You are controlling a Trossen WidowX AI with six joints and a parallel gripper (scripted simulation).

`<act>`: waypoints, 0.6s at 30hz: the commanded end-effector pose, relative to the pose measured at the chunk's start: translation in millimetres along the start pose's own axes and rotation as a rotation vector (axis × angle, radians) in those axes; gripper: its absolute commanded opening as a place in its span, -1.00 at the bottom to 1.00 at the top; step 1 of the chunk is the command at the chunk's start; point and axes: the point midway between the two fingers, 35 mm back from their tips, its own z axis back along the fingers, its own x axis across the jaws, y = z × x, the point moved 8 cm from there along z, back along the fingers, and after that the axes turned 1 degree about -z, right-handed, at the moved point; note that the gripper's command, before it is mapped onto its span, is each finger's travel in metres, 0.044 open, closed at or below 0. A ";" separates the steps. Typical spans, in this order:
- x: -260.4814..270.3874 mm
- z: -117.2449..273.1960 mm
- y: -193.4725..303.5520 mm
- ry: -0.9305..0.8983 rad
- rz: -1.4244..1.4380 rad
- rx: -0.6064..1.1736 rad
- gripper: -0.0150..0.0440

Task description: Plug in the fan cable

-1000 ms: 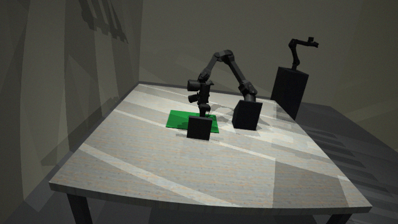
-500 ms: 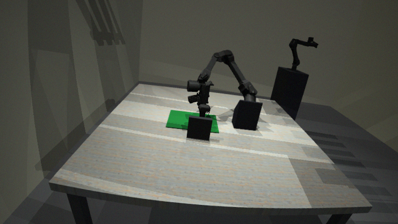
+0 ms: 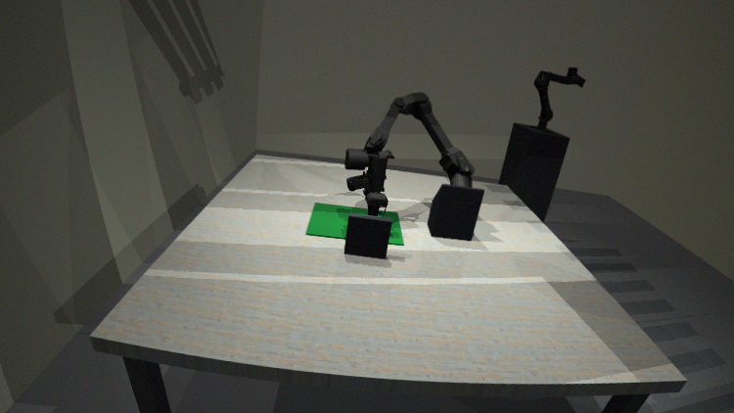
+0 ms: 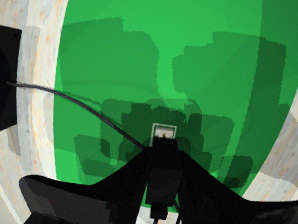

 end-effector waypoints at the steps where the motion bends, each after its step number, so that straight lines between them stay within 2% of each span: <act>1: 0.1 -0.7 0.7 0.004 0.004 0.000 -0.49; 18: 0.0 -9.7 0.9 0.004 0.004 0.000 -0.49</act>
